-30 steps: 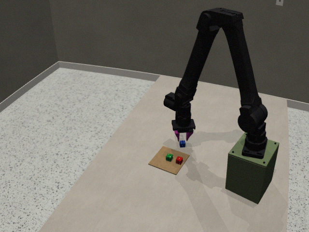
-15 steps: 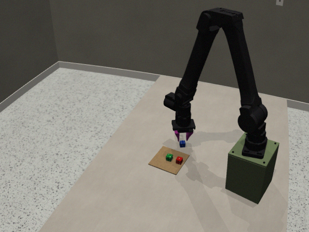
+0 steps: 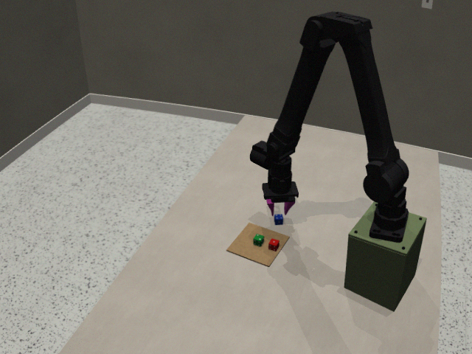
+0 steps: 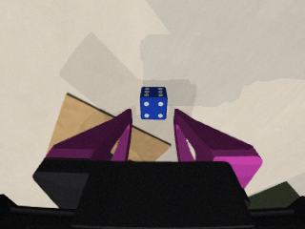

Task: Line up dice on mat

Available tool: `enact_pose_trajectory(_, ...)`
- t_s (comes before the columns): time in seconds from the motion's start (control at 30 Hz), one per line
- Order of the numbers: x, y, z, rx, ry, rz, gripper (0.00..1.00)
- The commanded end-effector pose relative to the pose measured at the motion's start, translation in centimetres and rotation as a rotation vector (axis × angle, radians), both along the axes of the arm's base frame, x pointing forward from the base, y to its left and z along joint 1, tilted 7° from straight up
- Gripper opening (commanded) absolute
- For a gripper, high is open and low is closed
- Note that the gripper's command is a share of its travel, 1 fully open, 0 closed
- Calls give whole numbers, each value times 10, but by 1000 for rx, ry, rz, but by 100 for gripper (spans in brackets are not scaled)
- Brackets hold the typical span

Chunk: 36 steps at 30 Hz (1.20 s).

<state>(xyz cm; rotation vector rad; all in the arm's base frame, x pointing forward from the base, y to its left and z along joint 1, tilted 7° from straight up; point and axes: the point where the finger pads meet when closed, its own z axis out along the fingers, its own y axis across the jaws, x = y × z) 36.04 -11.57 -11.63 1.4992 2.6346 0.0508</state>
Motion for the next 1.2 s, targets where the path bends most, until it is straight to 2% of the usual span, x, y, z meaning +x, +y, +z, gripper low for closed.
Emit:
enact_pose_trajectory(0.0,5,2,1,-3,-14,2,39)
enact_pose_trajectory(0.43,5,2,1,-3,-13,2,39)
enact_pose_trajectory(0.83,17,-1,-12,-7,-29,2,39)
enact_pose_trajectory(1.0,16,-1,-19,-6,-26,2,39)
enact_pose_trajectory(1.03,11,1,-22,-3,-17,2,39)
enact_pose_trajectory(1.17,18,-1,-26,-7,-27,3,39)
